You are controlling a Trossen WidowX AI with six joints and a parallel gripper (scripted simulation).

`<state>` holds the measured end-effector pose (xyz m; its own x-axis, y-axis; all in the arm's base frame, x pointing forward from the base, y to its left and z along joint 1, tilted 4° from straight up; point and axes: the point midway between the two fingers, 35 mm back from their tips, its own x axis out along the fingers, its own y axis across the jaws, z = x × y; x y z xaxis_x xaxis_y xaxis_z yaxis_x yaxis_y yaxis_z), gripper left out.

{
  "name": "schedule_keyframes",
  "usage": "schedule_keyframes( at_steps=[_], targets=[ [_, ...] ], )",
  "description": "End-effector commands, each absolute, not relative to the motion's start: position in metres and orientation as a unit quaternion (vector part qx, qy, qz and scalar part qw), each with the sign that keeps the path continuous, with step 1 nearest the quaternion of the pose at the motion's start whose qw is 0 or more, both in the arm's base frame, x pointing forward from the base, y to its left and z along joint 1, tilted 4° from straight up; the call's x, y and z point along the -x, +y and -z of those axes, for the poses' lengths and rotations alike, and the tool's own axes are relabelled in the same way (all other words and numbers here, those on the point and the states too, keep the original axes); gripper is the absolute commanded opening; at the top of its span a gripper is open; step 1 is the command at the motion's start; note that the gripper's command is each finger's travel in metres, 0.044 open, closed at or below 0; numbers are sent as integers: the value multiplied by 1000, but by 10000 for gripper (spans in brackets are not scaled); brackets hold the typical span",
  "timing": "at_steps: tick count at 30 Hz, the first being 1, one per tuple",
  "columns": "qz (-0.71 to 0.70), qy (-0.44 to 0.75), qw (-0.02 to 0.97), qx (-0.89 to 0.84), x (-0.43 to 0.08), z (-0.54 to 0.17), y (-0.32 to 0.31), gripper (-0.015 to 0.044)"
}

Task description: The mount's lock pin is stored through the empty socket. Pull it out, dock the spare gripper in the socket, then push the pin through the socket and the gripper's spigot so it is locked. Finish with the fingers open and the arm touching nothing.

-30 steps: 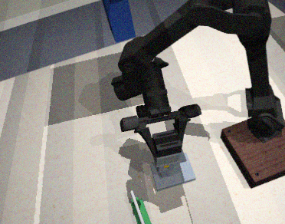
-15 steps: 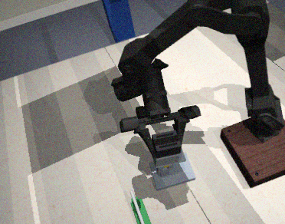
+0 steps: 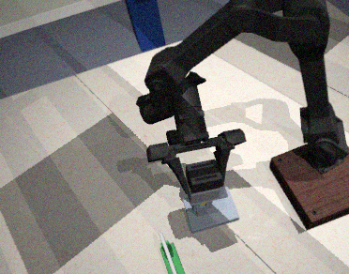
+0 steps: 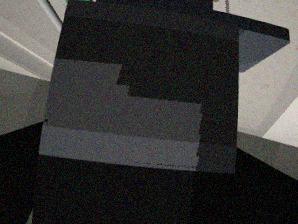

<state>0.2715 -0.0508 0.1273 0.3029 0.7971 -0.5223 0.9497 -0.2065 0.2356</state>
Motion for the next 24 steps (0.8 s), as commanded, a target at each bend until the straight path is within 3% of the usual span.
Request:
schedule_keyframes(
  at_steps=[1, 2, 24],
  targets=[
    [145, 572, 264, -763, -271, -127, -51, 420],
    [145, 572, 264, -763, -271, -127, -51, 440],
    [149, 573, 251, -766, -260, -172, -45, 440]
  ],
)
